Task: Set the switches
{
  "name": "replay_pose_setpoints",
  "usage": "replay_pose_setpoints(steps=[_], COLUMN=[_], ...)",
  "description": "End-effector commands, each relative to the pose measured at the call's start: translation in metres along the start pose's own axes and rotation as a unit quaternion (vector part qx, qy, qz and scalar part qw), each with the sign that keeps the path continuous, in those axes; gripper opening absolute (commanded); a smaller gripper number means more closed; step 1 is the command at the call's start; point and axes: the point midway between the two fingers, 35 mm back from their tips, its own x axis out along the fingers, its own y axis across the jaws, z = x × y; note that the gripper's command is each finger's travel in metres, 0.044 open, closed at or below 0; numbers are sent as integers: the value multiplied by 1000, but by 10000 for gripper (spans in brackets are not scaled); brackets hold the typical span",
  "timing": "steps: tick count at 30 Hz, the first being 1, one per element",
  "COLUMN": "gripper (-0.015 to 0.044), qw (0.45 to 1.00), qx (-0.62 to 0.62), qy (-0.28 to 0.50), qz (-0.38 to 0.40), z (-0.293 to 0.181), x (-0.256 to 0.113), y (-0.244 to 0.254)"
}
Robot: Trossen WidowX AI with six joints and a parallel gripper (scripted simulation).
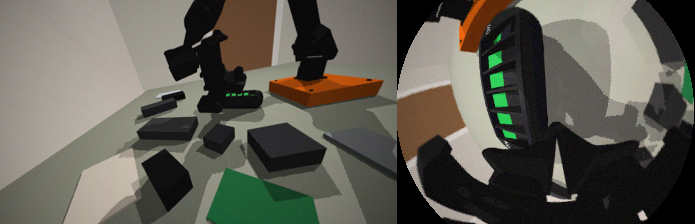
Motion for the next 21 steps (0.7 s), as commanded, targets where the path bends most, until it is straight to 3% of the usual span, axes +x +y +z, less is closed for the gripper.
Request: replay_pose_setpoints(steps=[1,21], gripper=[0,0], qw=[1000,1000], qx=[-1,-1], qy=[0,0], qz=[5,6], z=[0,-2], x=[2,8], y=[6,26])
